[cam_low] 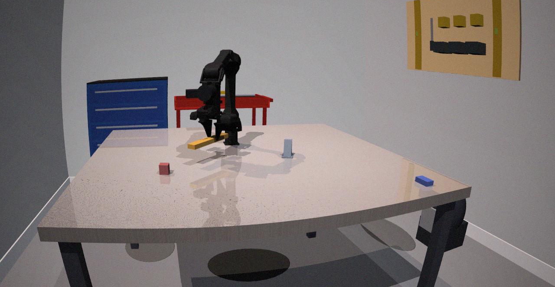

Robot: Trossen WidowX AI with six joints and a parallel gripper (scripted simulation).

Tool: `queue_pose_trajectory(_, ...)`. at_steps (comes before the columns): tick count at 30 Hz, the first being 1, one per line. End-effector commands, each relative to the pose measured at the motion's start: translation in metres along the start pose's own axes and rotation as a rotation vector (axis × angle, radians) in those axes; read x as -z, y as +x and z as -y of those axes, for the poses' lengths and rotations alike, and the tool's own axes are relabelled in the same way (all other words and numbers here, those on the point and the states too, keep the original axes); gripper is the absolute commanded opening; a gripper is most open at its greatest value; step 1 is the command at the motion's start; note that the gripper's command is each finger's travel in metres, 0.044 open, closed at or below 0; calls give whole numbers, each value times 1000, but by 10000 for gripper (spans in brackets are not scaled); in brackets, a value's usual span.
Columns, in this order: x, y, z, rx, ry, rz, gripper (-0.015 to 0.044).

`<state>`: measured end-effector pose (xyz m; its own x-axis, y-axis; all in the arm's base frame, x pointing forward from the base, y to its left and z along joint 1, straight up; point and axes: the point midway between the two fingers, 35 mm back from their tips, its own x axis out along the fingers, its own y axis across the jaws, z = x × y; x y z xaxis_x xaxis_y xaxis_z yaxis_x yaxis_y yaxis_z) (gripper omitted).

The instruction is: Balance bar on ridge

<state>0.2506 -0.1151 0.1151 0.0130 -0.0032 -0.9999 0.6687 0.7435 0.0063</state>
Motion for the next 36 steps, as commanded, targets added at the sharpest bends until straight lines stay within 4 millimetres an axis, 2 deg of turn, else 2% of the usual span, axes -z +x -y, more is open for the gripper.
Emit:
queue_pose_trajectory(1,-1,-14,0,-2,2,13,0)
queue_pose_trajectory(14,5,-48,2,-2,3,13,0)
queue_pose_trajectory(18,6,-52,1,-1,3,13,0)
queue_pose_trajectory(36,23,-53,-57,-7,-66,12,0)
